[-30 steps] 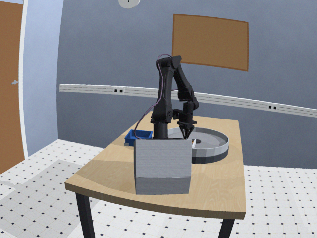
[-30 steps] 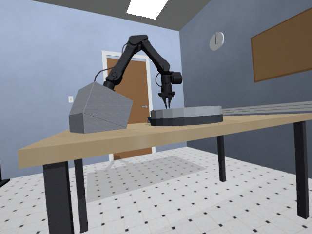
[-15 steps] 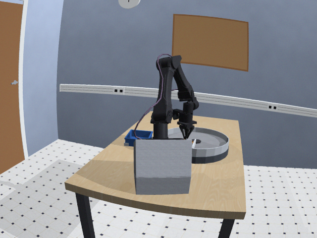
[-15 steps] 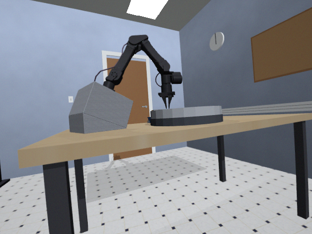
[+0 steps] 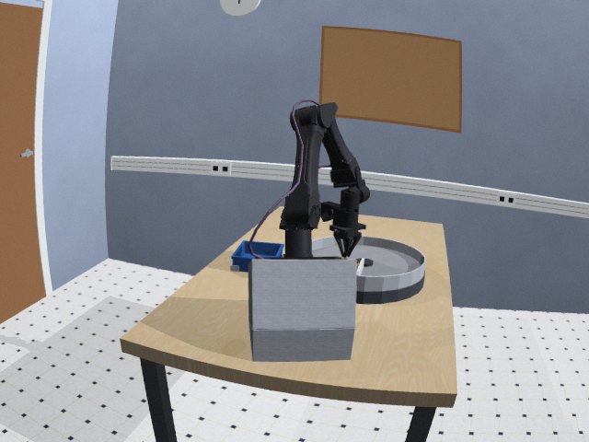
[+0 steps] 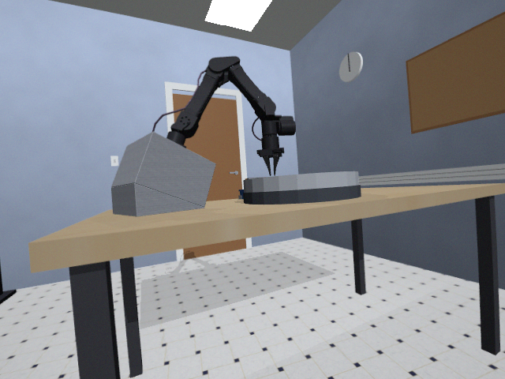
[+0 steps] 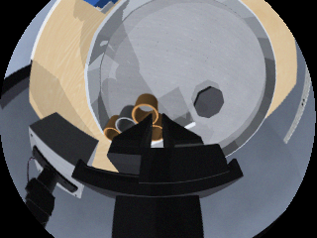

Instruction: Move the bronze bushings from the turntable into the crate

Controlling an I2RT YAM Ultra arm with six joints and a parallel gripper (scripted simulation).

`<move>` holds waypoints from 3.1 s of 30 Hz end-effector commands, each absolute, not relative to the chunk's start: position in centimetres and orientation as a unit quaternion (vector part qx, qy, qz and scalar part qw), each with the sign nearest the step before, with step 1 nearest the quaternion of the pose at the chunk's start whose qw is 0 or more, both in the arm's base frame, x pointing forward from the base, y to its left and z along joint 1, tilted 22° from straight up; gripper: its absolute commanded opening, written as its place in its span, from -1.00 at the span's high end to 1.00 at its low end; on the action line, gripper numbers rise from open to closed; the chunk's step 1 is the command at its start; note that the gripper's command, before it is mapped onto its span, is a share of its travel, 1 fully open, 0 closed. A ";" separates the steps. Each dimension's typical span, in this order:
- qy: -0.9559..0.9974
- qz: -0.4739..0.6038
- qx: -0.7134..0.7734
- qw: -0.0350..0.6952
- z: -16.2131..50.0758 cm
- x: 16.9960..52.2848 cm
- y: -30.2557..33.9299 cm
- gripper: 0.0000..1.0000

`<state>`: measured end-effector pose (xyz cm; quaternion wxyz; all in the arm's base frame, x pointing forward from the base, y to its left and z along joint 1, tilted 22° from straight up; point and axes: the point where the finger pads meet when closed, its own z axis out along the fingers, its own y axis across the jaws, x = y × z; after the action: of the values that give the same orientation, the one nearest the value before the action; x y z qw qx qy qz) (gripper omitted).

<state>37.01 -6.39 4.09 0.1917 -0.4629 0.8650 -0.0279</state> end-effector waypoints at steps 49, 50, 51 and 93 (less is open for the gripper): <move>0.864 -0.037 -0.460 0.201 4.6 37.4 -6.7 0.70; 0.864 -0.037 -0.460 0.201 4.6 37.4 -6.7 0.70; 0.864 -0.037 -0.460 0.201 4.6 37.4 -6.7 0.70; 0.865 -0.034 -0.460 0.199 4.9 37.4 -6.8 0.70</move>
<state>36.70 -6.30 3.68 0.1893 -0.4628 0.8656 -0.0256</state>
